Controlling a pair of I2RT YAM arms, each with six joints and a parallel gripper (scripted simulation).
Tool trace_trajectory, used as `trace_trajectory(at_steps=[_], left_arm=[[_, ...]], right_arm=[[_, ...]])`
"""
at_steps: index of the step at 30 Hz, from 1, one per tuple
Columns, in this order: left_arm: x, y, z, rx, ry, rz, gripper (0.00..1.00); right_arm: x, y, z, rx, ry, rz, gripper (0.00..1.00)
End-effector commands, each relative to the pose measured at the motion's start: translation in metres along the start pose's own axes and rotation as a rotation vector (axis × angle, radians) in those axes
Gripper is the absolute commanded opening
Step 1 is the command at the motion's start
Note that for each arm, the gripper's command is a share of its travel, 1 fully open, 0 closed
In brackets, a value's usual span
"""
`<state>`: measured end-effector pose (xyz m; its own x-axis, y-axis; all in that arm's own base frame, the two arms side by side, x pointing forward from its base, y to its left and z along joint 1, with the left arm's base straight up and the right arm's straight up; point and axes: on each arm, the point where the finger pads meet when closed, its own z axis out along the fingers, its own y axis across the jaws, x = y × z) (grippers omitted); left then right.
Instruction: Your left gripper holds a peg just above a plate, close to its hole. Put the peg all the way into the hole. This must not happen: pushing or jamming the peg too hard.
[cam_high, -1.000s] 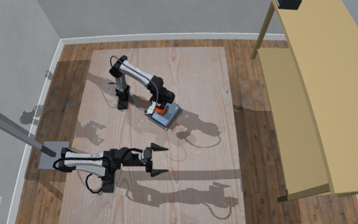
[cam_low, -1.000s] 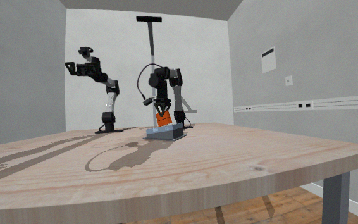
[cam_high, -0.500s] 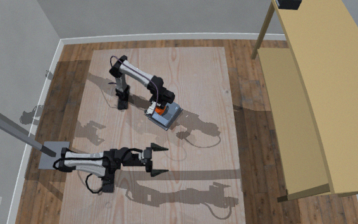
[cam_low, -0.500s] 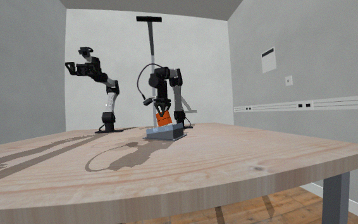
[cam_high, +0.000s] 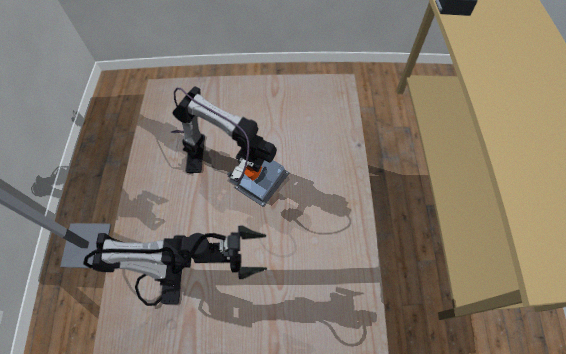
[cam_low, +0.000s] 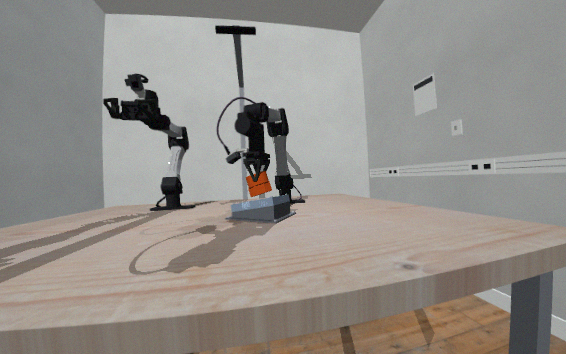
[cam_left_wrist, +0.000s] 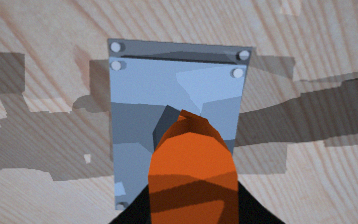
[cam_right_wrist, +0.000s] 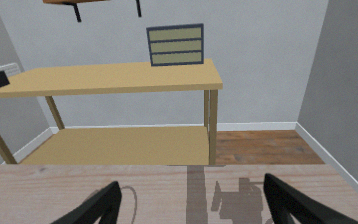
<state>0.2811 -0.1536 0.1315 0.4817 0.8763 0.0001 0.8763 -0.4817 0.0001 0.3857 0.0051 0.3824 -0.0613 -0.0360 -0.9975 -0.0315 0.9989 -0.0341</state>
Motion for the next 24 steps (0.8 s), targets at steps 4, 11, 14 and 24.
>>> trace_trajectory(at_steps=[4,11,14,24], left_arm=[[-0.001,0.003,-0.032,-0.042,-0.01,-0.004,0.39],[-0.005,-0.002,-0.039,-0.014,-0.009,-0.011,0.39],[-0.007,-0.001,-0.045,-0.015,-0.008,-0.01,0.39],[-0.011,0.004,-0.054,-0.029,-0.048,0.049,0.39]], right_arm=[[0.009,0.017,-0.005,-0.098,0.05,-0.07,1.0],[0.031,0.046,-0.006,-0.28,0.139,-0.204,1.0],[0.052,0.069,-0.01,-0.439,0.203,-0.293,1.0],[0.086,0.116,-0.032,-0.822,0.267,-0.42,1.0]])
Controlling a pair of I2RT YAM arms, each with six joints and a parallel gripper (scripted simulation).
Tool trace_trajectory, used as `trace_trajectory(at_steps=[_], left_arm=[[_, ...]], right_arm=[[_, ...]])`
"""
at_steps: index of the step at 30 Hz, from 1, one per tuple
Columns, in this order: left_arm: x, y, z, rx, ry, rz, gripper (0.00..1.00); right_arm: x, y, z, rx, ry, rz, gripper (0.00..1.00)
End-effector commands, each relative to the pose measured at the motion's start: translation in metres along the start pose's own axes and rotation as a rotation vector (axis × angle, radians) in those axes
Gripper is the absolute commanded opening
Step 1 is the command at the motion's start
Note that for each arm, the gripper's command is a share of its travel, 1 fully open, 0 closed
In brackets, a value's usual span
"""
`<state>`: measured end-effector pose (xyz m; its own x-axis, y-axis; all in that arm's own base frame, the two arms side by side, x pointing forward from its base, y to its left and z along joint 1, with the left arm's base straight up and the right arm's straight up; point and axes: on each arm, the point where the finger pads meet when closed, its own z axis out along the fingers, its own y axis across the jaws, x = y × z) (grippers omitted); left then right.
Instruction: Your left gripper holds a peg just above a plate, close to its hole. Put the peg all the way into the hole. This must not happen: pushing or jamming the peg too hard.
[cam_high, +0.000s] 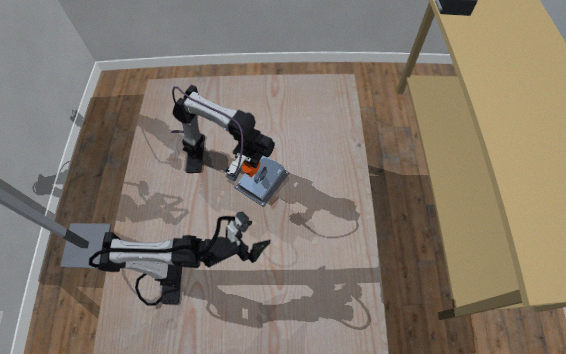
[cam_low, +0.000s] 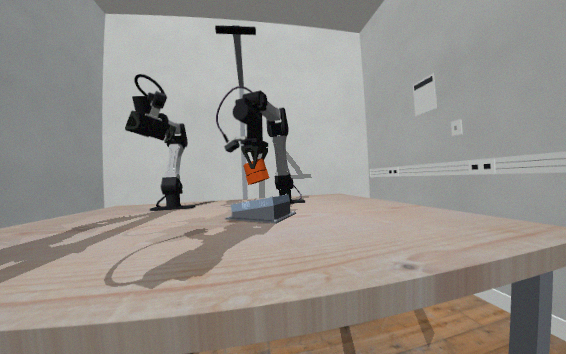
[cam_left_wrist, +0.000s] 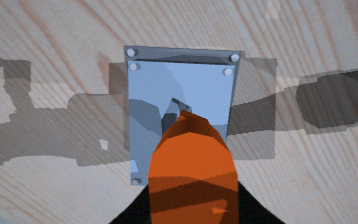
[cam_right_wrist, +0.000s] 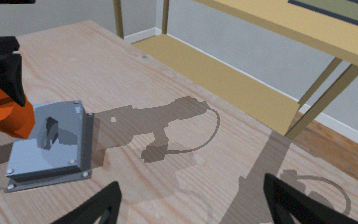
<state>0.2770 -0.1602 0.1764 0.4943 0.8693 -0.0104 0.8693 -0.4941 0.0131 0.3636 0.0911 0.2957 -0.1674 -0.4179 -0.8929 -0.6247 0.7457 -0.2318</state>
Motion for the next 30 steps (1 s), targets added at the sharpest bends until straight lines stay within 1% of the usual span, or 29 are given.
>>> trace_trajectory(at_steps=[1,3,7,11,15,18,21,26,30], left_arm=[[-0.003,0.007,-0.01,-0.02,-0.051,0.05,0.39],[-0.003,0.013,-0.01,-0.04,-0.075,0.083,0.39],[0.002,0.018,-0.006,-0.041,-0.114,0.126,0.39],[0.009,0.021,-0.002,-0.034,-0.122,0.12,0.39],[0.01,0.022,-0.002,-0.038,-0.114,0.111,0.39],[0.011,0.028,0.006,-0.055,-0.111,0.121,0.39],[0.012,0.018,0.015,-0.004,-0.119,0.114,0.39],[0.012,0.018,0.015,-0.003,-0.119,0.113,0.39],[0.009,0.03,0.018,-0.046,-0.112,0.124,0.39]], right_arm=[[-0.005,0.039,0.001,-0.273,0.01,-0.118,1.0],[-0.004,0.054,0.001,-0.368,-0.007,-0.144,1.0],[-0.006,0.078,-0.004,-0.539,-0.068,-0.177,1.0],[-0.012,0.093,-0.008,-0.661,-0.14,-0.185,1.0],[-0.014,0.095,-0.008,-0.685,-0.156,-0.184,1.0],[-0.015,0.096,-0.007,-0.697,-0.164,-0.183,1.0],[-0.012,0.092,-0.002,-0.684,-0.15,-0.182,1.0],[-0.012,0.091,-0.002,-0.682,-0.15,-0.181,1.0],[-0.012,0.091,-0.002,-0.682,-0.15,-0.181,1.0]])
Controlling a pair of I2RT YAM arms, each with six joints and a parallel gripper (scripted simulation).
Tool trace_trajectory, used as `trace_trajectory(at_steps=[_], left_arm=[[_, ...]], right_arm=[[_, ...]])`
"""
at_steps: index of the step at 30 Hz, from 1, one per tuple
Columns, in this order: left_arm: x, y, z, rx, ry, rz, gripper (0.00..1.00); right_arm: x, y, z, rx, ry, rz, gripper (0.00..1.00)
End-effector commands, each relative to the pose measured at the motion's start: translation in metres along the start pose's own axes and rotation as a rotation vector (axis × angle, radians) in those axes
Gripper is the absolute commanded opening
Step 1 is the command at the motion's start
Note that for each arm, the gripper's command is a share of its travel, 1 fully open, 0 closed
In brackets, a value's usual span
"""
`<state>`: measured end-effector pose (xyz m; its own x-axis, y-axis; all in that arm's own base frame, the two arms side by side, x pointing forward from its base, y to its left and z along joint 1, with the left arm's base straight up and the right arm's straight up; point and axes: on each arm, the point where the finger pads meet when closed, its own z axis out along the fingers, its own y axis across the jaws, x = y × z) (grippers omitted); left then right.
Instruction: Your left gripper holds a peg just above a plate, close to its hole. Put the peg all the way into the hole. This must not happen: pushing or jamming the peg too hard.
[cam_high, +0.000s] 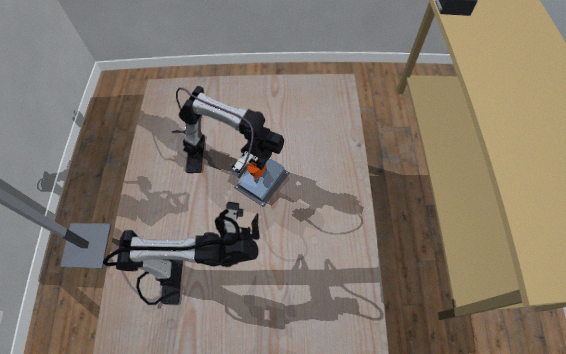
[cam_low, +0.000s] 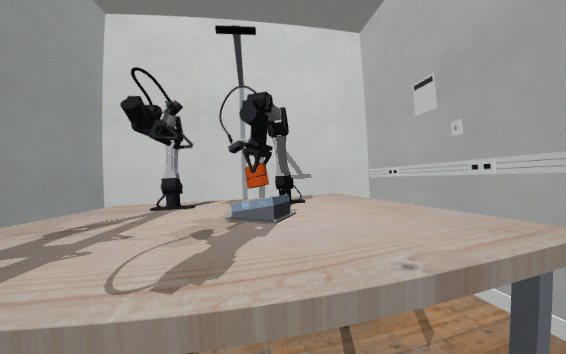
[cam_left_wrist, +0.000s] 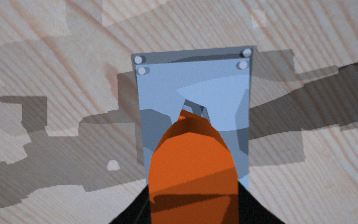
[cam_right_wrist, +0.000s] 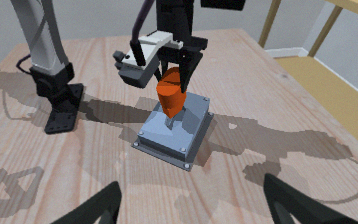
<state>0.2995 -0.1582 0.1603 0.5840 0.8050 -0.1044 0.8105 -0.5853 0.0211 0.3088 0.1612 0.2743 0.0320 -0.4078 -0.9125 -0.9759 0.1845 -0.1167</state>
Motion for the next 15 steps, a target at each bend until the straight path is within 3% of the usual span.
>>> trace_trajectory(at_steps=[1,5,9,15], left_arm=[[-0.003,0.012,0.002,-0.044,-0.014,0.017,0.39],[0.003,0.017,0.009,-0.093,-0.002,0.028,0.39],[0.006,0.006,0.027,-0.043,-0.011,0.02,0.39],[0.006,0.007,0.023,-0.054,-0.026,-0.001,0.39]], right_arm=[[-0.012,0.001,-0.003,-0.016,-0.022,-0.024,1.0],[-0.012,0.001,-0.003,-0.016,-0.022,-0.024,1.0],[-0.012,0.001,-0.003,-0.016,-0.022,-0.024,1.0],[-0.012,0.001,-0.003,-0.016,-0.022,-0.024,1.0]])
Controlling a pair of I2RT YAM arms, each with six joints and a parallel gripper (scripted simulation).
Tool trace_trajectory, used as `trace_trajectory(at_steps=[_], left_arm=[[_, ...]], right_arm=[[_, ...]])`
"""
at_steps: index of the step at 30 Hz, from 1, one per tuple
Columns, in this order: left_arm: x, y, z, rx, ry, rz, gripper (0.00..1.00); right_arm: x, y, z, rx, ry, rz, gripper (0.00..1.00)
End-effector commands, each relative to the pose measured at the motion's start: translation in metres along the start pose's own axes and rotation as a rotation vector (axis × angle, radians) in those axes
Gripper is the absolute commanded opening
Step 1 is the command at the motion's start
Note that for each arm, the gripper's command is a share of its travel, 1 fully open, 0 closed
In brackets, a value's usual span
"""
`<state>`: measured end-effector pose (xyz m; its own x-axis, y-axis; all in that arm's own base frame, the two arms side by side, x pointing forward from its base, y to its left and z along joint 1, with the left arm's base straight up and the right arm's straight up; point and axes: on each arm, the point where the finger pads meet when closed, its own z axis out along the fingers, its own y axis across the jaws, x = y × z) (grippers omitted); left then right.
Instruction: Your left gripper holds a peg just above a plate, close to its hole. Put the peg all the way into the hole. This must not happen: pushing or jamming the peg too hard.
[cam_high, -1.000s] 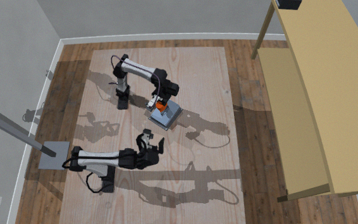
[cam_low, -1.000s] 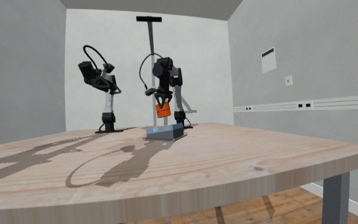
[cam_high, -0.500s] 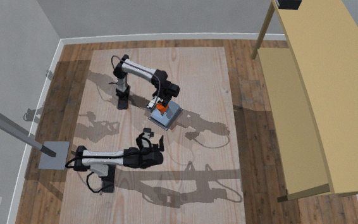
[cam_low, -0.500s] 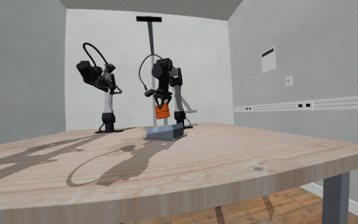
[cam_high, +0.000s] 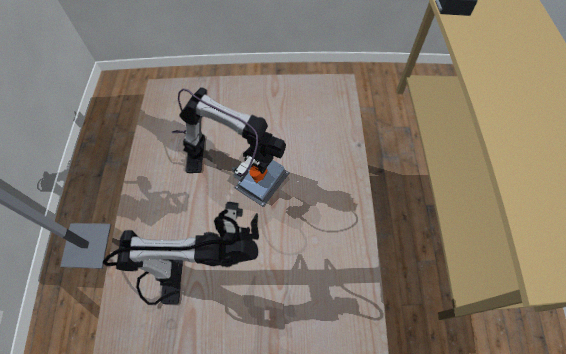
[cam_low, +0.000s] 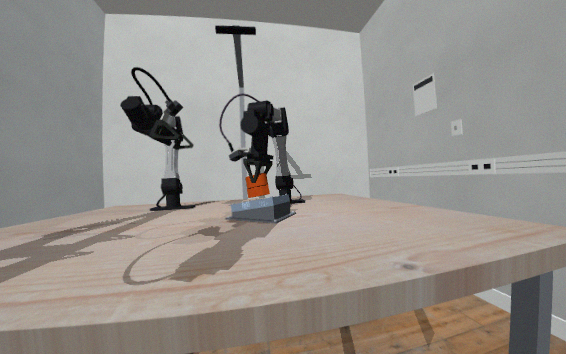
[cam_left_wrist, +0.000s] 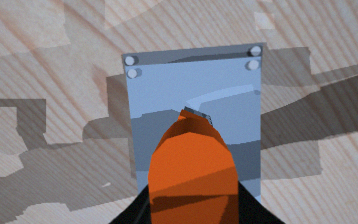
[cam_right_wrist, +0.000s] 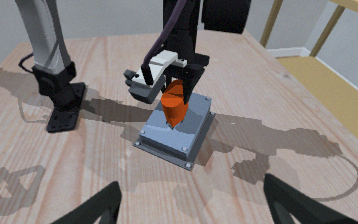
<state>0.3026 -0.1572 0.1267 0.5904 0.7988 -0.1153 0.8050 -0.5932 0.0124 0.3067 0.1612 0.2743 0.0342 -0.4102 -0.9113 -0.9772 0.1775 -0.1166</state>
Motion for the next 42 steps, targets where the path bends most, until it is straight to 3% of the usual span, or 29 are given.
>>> trace_trajectory(at_steps=[1,42], left_arm=[[-0.001,0.005,-0.012,-0.068,-0.015,-0.007,0.39],[0.007,0.001,-0.004,-0.07,0.009,0.004,0.39]], right_arm=[[-0.012,-0.001,-0.003,-0.009,-0.024,-0.021,1.0],[-0.012,-0.001,-0.003,-0.009,-0.024,-0.021,1.0]])
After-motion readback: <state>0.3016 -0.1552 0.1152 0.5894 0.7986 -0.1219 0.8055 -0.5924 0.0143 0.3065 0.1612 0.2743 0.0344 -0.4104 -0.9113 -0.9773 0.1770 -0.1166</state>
